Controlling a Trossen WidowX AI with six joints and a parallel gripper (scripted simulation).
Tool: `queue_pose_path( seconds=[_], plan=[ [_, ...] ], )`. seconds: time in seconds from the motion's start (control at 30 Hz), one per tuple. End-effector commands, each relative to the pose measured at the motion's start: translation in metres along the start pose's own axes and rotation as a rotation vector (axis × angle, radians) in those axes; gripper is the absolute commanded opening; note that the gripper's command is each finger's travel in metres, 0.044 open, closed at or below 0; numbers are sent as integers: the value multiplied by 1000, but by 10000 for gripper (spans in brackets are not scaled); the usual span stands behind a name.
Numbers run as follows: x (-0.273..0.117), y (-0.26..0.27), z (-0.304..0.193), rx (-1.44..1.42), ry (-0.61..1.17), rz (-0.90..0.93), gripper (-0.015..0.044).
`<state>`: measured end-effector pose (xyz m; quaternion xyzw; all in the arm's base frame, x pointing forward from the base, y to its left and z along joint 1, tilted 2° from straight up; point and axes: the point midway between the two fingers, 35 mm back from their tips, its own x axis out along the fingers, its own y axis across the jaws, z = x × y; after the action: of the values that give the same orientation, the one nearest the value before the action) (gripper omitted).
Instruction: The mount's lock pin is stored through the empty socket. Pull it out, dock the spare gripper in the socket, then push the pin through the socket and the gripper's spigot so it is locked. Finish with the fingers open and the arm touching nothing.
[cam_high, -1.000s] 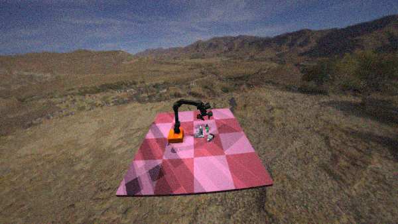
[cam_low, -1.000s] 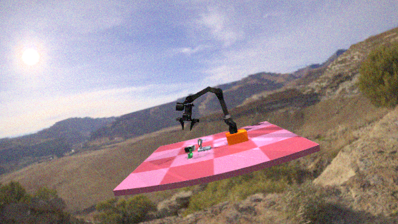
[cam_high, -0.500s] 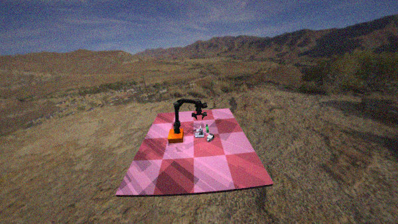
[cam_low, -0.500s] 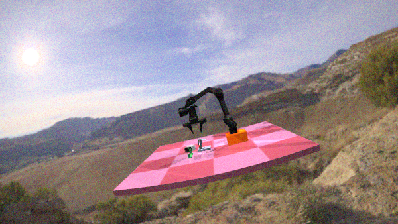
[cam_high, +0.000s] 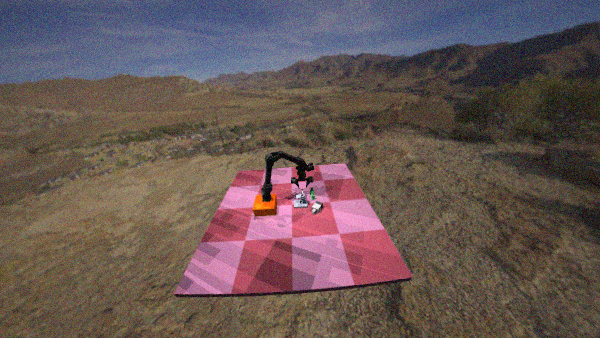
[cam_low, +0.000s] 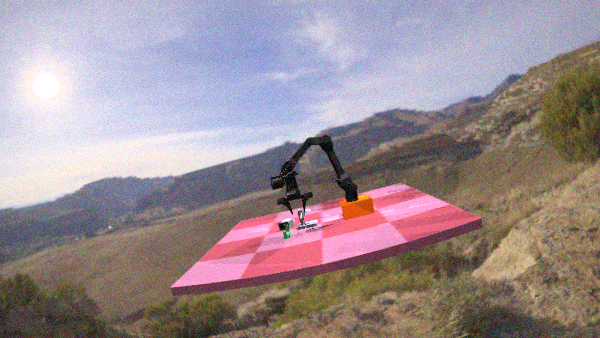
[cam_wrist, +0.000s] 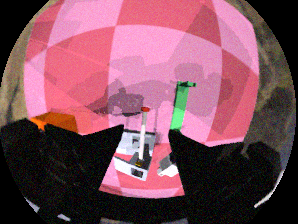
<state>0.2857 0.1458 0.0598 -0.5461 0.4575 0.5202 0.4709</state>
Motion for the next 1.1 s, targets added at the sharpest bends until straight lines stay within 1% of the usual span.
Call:
queue_pose_path(
  seconds=[0.0,1.07],
  plan=[
    [9,1,-1,-5,4,4,300],
    [60,4,-2,-5,4,4,300]
  ],
)
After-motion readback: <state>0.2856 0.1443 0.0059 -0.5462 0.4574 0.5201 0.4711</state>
